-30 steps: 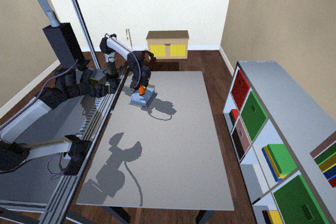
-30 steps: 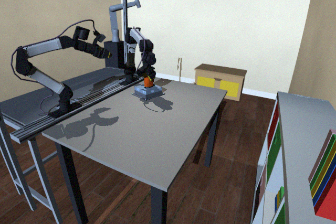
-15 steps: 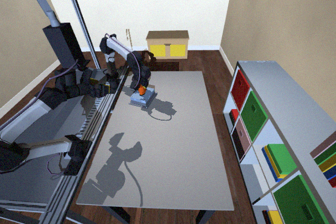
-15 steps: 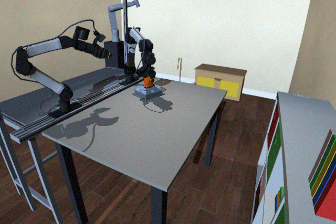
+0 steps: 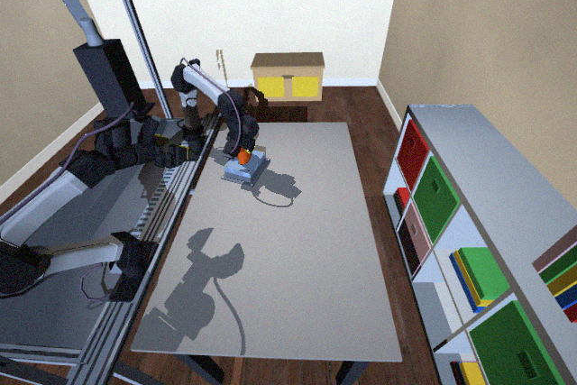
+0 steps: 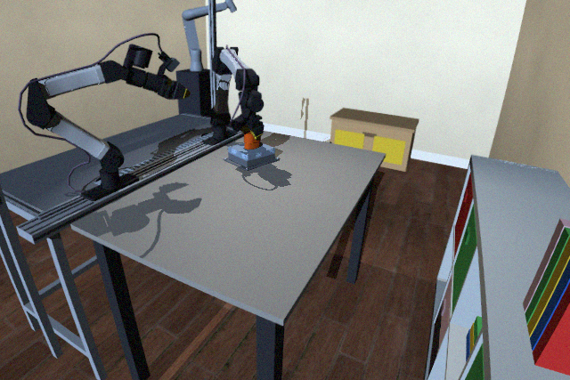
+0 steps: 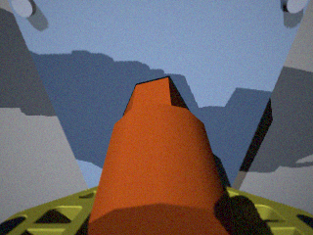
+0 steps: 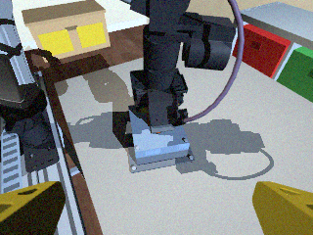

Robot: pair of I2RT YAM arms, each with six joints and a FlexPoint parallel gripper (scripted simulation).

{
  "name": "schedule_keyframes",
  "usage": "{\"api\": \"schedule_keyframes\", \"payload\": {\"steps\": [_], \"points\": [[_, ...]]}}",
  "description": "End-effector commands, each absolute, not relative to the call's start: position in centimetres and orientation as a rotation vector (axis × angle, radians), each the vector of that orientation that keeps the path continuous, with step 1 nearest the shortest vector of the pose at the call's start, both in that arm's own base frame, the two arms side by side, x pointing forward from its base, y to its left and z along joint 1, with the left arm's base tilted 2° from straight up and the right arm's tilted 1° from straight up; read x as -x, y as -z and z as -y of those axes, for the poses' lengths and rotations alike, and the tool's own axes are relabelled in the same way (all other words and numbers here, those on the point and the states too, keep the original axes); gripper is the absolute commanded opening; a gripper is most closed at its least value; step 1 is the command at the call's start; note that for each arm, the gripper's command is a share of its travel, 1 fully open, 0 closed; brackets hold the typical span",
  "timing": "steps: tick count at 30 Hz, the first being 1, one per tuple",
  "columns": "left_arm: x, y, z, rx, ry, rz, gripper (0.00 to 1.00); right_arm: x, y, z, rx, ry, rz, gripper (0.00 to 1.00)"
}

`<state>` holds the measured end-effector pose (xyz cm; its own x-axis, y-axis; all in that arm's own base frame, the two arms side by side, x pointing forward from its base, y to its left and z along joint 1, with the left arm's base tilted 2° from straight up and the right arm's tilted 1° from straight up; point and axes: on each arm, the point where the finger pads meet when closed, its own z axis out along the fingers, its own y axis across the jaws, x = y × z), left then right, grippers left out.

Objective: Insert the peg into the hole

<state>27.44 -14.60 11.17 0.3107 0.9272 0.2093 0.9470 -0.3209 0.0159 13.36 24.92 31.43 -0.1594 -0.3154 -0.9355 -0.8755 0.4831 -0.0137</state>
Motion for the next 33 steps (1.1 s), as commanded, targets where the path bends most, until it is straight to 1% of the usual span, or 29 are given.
{"api": "schedule_keyframes", "payload": {"steps": [1, 10, 14, 33], "points": [[-27.6, -11.8, 14.7, 2.468, 0.316, 1.775, 0.34, -13.1, -32.5, -24.8, 1.012, -0.707, -1.688, 1.0], [-27.4, -11.1, 14.8, 2.467, 0.298, 1.773, 0.34, -13.1, -32.5, -24.8, 1.012, -0.707, -1.688, 1.0], [-27.9, -12.0, 14.7, 2.454, 0.282, 1.754, 0.34, -13.1, -32.5, -24.8, 1.012, -0.707, -1.688, 1.0], [-27.5, -12.1, 14.5, 2.479, 0.287, 1.777, 0.34, -13.1, -32.5, -24.8, 1.012, -0.707, -1.688, 1.0]]}}
